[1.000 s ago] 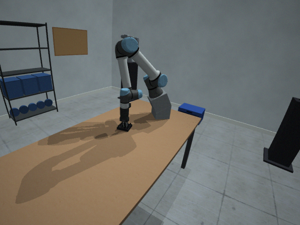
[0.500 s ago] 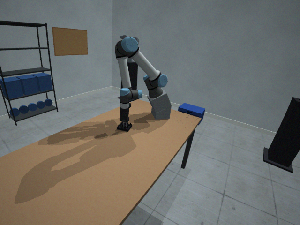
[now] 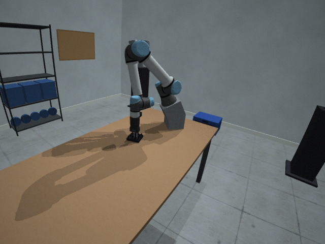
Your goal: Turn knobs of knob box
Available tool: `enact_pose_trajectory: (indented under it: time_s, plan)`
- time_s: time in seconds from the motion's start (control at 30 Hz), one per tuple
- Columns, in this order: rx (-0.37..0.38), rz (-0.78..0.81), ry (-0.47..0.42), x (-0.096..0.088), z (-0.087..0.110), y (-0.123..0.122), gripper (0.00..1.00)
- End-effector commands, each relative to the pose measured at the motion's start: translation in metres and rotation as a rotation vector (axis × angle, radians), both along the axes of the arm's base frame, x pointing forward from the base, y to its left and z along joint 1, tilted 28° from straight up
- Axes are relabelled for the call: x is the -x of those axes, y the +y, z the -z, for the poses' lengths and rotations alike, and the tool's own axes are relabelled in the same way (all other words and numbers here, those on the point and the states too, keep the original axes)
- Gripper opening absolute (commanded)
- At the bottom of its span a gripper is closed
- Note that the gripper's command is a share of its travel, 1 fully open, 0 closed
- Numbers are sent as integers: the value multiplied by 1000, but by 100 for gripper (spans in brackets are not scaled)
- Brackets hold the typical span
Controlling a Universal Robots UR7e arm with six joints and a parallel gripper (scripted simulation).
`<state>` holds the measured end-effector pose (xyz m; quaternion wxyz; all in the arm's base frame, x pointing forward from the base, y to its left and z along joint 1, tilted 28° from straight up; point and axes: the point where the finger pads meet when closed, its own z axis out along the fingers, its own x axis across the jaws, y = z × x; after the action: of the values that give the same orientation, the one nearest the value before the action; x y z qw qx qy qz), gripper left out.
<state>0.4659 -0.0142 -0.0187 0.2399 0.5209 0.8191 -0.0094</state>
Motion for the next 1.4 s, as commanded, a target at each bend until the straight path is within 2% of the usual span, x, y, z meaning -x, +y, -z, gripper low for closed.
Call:
enact_pose_trajectory:
  time_s: [0.0,0.77,1.37]
  plan:
    - [0,0,-1,0,0,0,30]
    - [5,-11,2,0,0,0,30]
    - [44,-101,29,0,0,0,30]
